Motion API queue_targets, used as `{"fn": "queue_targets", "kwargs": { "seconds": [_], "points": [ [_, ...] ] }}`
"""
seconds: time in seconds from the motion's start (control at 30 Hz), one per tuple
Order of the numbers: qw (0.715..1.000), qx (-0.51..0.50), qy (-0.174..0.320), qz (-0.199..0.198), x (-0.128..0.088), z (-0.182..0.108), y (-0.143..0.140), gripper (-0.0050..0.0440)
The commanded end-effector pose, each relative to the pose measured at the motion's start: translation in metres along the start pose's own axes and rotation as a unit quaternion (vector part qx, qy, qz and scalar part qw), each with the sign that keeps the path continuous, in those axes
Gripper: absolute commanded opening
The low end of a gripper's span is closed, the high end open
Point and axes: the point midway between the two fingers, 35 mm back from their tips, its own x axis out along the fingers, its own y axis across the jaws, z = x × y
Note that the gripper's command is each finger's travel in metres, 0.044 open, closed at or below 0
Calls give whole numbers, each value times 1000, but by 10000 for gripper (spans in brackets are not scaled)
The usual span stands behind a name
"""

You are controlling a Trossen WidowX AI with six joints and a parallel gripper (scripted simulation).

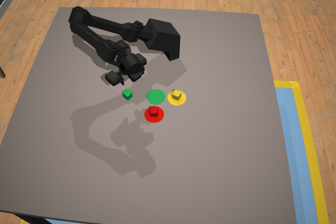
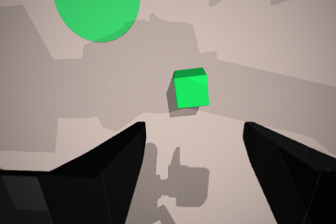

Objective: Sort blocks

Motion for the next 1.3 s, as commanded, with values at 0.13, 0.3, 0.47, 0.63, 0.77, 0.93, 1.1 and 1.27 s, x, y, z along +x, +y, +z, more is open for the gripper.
{"fn": "queue_targets", "kwargs": {
  "seconds": [0.13, 0.3, 0.47, 0.63, 0.77, 0.93, 1.1, 1.27],
  "points": [
    [998, -55, -8, 0, 1, -15, -5, 265],
    [999, -53, -11, 6, 12, -12, -3, 265],
    [996, -82, 3, 20, 40, -19, 4, 265],
    [997, -72, -2, 13, 53, -17, 1, 265],
    [998, -65, -6, 7, 58, -16, -2, 265],
    [999, -53, -11, -1, 65, -13, -6, 265],
    [998, -58, -8, 4, 89, -11, -3, 265],
    [998, -59, -8, 3, 98, -12, -3, 265]
  ]
}}
